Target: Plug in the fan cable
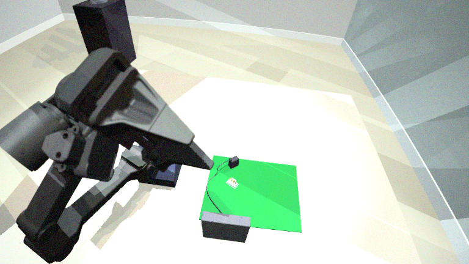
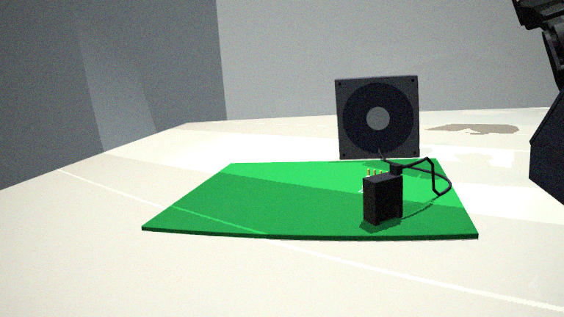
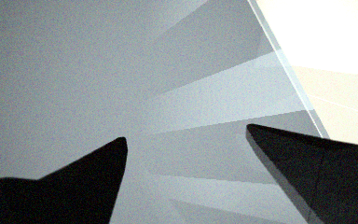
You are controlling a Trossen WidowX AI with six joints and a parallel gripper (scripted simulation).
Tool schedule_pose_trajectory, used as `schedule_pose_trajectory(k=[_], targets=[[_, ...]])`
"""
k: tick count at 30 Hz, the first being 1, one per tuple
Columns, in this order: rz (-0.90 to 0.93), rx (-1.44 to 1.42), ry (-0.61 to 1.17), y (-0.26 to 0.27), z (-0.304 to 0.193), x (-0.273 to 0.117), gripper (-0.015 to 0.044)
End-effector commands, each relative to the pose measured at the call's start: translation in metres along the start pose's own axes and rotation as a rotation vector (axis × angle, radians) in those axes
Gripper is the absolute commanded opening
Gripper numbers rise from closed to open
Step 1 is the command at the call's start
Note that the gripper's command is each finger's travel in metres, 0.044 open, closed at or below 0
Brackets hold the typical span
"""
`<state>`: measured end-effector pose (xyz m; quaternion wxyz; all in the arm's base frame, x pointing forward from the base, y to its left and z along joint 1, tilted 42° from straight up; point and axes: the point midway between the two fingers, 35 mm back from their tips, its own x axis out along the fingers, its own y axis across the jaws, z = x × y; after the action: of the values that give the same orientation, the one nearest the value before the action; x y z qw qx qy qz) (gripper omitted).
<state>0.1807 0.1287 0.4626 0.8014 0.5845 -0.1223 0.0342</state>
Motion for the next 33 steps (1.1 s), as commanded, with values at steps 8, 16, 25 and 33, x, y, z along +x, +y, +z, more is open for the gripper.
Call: schedule_pose_trajectory(k=[8,16,25,33], targets=[[0.093,-0.248,0.079,0.012,-0.054,0.012,0.044],[0.11,-0.8,0.317,-0.035,-0.169,0.035,0.044],[-0.05,-1.353,0.701,-0.153,-0.256,0.036,0.044],[-0.27,-1.702,1.057,-0.258,-0.271,0.018,0.044]])
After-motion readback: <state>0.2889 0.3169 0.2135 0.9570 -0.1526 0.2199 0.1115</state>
